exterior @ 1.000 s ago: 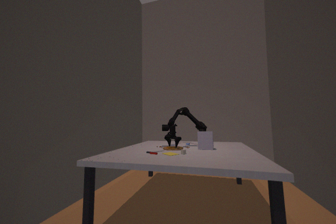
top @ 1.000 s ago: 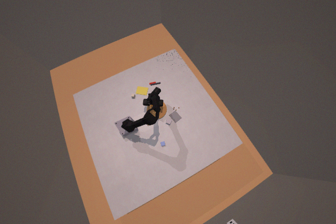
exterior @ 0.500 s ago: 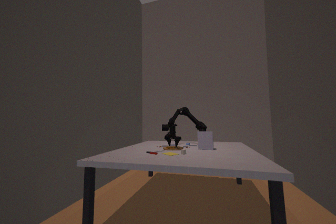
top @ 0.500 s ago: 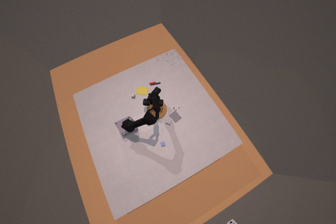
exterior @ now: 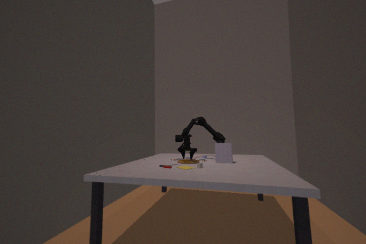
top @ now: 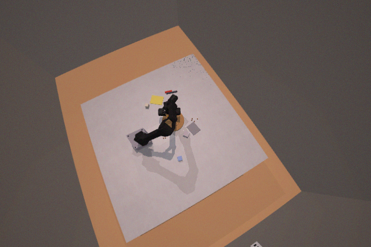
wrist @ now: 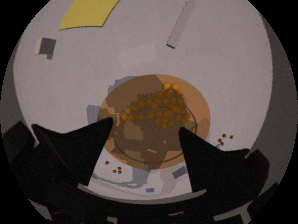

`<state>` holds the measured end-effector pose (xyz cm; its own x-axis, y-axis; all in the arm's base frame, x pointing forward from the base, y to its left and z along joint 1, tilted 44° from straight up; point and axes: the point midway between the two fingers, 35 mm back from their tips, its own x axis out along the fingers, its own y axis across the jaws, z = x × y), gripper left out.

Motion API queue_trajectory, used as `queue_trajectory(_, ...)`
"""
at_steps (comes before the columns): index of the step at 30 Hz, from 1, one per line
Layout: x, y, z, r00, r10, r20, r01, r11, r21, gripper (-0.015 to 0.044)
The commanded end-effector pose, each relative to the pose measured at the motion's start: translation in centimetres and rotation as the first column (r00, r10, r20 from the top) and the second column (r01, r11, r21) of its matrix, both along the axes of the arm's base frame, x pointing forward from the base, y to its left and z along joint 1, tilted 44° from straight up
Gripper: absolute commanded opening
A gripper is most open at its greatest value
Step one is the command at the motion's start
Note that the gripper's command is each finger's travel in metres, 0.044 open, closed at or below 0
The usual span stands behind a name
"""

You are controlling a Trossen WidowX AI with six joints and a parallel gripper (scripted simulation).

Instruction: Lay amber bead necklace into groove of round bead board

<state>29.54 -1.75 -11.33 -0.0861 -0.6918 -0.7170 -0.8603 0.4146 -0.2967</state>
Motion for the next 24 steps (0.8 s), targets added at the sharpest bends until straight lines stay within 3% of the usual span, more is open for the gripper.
queue_trajectory(1,2.1,2.5,-0.3,0.981,0.15,-0.126,-0.147,0.989,0.034,0.038)
queue_trajectory(4,2.7,3.3,-0.3,0.962,0.207,-0.179,-0.202,0.978,0.049,0.038)
queue_trajectory(24,2.8,2.5,-1.2,0.964,0.207,-0.169,-0.201,0.978,0.049,0.038)
